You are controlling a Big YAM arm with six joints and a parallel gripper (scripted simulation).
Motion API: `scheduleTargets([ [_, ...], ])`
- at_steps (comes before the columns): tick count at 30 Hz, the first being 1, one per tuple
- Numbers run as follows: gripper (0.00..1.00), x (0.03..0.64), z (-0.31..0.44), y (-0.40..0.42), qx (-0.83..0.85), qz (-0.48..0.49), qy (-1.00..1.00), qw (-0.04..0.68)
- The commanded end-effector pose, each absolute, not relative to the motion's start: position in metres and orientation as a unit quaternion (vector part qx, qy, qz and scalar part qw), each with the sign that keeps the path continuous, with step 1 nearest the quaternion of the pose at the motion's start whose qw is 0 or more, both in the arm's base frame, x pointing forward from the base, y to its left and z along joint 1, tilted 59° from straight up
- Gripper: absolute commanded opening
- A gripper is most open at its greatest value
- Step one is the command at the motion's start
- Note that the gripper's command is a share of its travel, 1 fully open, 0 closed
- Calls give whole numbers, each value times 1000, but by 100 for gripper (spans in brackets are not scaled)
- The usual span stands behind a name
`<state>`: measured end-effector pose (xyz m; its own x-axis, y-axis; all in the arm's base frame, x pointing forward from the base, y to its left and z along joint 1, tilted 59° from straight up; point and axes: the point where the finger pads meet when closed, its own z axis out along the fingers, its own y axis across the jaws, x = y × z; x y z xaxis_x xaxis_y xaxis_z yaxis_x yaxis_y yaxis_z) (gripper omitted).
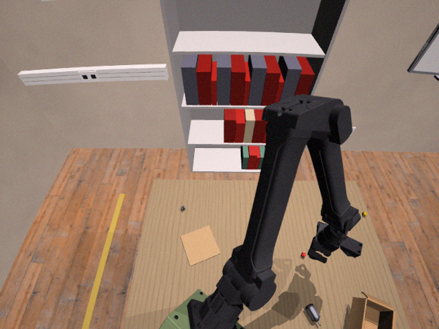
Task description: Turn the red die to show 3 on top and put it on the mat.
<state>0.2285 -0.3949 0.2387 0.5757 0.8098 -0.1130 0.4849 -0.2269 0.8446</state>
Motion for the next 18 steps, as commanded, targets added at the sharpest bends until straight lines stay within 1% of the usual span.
scheduleTargets([
  [1,100,229,245,-397,763,185,413,461],
  [18,100,230,241,-398,756,176,431,461],
])
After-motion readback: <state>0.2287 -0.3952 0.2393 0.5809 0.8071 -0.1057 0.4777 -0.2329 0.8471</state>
